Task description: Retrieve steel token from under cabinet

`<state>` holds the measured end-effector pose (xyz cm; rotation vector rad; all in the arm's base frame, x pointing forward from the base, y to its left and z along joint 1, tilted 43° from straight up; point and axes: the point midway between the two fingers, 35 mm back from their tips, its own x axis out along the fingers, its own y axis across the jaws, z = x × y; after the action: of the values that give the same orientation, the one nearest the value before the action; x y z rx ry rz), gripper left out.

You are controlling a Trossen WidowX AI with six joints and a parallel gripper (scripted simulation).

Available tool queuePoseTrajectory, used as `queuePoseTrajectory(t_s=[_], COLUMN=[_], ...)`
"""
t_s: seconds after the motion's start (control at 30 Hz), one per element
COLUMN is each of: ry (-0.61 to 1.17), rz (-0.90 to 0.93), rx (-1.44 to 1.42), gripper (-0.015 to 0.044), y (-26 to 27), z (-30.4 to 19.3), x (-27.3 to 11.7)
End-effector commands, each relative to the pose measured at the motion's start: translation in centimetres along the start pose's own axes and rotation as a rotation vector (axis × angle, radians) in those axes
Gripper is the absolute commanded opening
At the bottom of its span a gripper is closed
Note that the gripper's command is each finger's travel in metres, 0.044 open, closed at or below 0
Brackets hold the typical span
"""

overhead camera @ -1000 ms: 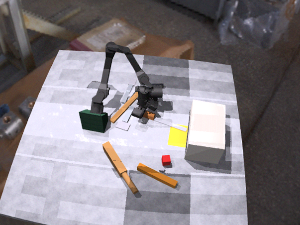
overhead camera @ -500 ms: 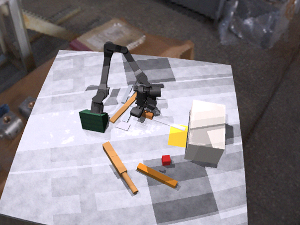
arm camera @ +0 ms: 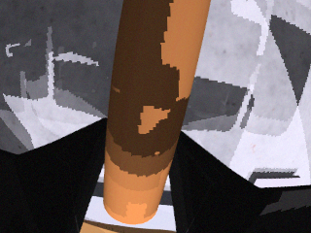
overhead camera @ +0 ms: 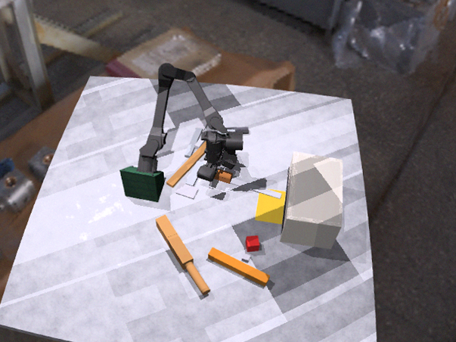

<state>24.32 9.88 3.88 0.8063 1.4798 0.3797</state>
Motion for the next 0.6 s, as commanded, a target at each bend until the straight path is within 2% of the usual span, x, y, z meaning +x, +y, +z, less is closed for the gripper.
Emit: queuePoseTrajectory(t_s=[0.0,0.4,0.57], ry=[0.001,0.003,0.005], rz=[0.002,0.003,-0.001], rx=[-0.006,-0.037,-0.036], gripper=[0.0000,0.0000,0.0131], y=[-0.6,-1.7,-1.4], z=[-0.1,-0.3,-0.3], x=[-0.1,-0.2,-0.1])
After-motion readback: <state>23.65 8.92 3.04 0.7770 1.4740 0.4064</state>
